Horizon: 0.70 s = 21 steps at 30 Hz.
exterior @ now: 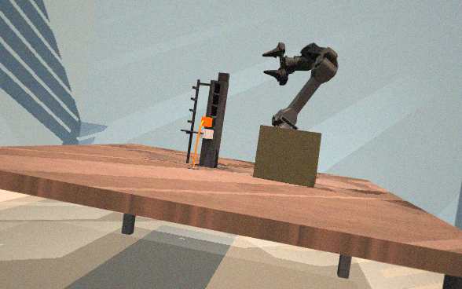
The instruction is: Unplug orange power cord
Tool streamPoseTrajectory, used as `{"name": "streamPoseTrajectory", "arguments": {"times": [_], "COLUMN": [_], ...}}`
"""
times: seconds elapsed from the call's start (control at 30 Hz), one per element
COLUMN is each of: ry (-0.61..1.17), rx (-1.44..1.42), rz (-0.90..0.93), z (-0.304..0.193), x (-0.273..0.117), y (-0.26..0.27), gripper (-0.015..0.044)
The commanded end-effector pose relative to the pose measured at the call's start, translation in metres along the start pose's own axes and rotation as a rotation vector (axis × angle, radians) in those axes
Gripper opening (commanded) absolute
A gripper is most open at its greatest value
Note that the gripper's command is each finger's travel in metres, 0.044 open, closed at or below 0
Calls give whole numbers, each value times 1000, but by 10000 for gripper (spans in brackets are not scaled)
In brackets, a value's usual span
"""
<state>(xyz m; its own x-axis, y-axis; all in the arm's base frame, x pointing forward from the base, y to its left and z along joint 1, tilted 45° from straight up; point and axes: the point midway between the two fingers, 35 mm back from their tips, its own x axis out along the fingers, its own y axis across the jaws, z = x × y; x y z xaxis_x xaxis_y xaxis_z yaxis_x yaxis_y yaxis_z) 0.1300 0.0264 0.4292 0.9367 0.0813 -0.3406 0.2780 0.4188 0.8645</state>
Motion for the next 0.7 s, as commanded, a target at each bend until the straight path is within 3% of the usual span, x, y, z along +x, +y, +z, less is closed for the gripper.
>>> {"name": "streamPoseTrajectory", "arguments": {"times": [0.0, 0.27, 0.67], "ry": [1, 64, 252], "rx": [-1, -102, -433], "rz": [-1, -45, -150], "z": [0, 24, 56], "x": [0, 20, 107], "y": [0, -9, -29], "gripper": [374, 164, 160]}}
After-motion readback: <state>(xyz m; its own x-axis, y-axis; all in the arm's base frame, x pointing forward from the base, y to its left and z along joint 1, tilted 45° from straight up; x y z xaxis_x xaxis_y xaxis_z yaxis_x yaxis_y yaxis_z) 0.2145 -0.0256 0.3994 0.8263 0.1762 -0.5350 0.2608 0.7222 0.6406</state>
